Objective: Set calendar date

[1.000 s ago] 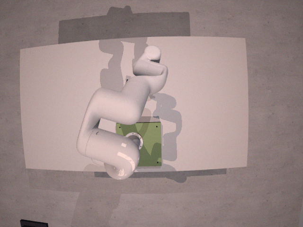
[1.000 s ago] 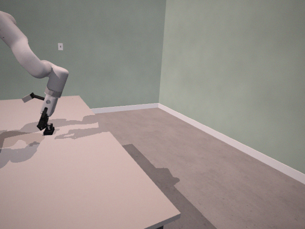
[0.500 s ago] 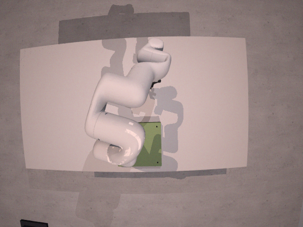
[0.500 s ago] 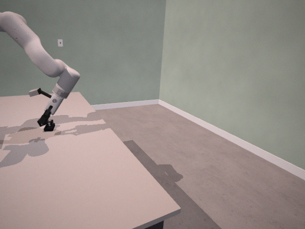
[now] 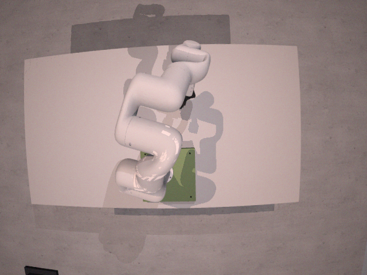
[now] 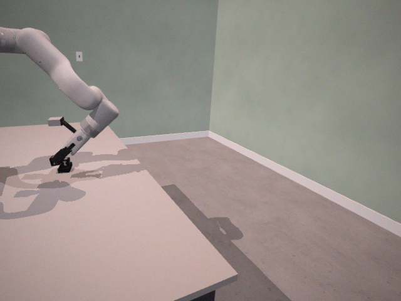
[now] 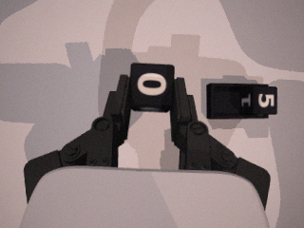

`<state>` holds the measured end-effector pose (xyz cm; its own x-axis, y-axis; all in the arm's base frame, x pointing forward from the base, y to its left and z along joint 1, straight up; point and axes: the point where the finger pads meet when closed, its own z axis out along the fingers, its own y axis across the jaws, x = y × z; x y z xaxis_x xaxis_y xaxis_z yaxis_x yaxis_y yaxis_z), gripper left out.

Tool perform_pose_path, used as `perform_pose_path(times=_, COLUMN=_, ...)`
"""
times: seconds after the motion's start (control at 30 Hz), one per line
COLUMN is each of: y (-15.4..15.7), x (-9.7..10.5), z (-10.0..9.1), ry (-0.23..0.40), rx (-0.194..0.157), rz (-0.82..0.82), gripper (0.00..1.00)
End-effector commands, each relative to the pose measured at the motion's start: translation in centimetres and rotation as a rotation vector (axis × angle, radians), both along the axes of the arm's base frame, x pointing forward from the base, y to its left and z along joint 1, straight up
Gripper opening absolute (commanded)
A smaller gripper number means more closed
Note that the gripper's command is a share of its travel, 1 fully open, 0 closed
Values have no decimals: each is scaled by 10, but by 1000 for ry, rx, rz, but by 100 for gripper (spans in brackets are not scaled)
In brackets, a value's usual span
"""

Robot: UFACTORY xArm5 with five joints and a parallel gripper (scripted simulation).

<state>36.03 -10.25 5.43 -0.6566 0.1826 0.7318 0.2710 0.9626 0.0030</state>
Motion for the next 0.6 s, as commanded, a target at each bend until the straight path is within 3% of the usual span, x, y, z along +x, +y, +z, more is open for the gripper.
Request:
perform_pose_path(times=0.0, y=-1, x=2, z=1, ry=47, rx=13, rz=0, gripper=29)
perform_pose_path(times=0.13, y=-1, x=3, z=-1, ry=137, rx=39, rz=0, gripper=29)
perform_pose_path(times=0.57, y=-1, x=3, z=-1, ry=139, rx=39, rz=0, gripper=29)
